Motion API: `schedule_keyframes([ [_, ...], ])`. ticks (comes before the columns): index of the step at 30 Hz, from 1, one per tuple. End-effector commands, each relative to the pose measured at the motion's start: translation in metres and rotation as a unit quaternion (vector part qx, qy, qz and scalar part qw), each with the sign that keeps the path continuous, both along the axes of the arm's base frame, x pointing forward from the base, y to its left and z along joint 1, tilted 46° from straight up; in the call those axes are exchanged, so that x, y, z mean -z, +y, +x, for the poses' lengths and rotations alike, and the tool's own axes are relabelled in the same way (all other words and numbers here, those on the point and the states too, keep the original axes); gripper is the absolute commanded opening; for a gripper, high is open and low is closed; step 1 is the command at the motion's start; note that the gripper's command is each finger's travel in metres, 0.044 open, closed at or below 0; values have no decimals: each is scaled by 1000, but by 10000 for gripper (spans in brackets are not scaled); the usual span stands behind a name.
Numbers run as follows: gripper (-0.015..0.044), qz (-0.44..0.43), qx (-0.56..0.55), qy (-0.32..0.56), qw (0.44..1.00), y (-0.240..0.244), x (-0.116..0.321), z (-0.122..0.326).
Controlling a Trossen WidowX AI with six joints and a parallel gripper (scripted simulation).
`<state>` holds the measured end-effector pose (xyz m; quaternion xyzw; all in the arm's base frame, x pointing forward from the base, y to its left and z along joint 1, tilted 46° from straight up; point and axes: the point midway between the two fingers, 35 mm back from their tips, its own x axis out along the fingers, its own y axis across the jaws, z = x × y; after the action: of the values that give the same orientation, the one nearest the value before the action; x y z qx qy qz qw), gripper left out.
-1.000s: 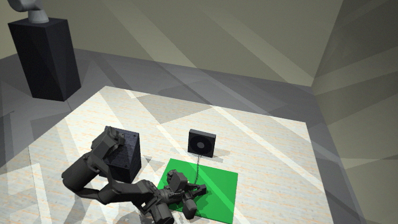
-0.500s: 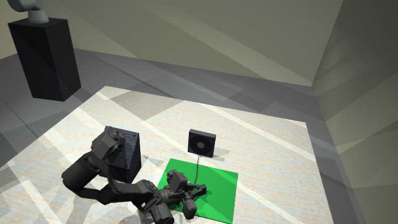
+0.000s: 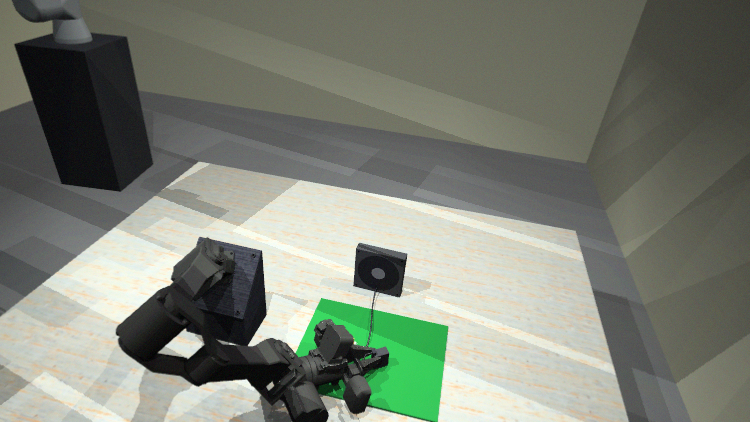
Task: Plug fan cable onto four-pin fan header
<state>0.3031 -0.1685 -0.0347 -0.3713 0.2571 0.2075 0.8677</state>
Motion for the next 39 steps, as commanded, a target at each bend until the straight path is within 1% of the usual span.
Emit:
schedule_keyframes([
  [1,140,0,0,0,1000,0,0,0],
  [26,140,0,0,0,1000,0,0,0],
  [39,140,-1,-1,2,1000,-1,-34,-23],
])
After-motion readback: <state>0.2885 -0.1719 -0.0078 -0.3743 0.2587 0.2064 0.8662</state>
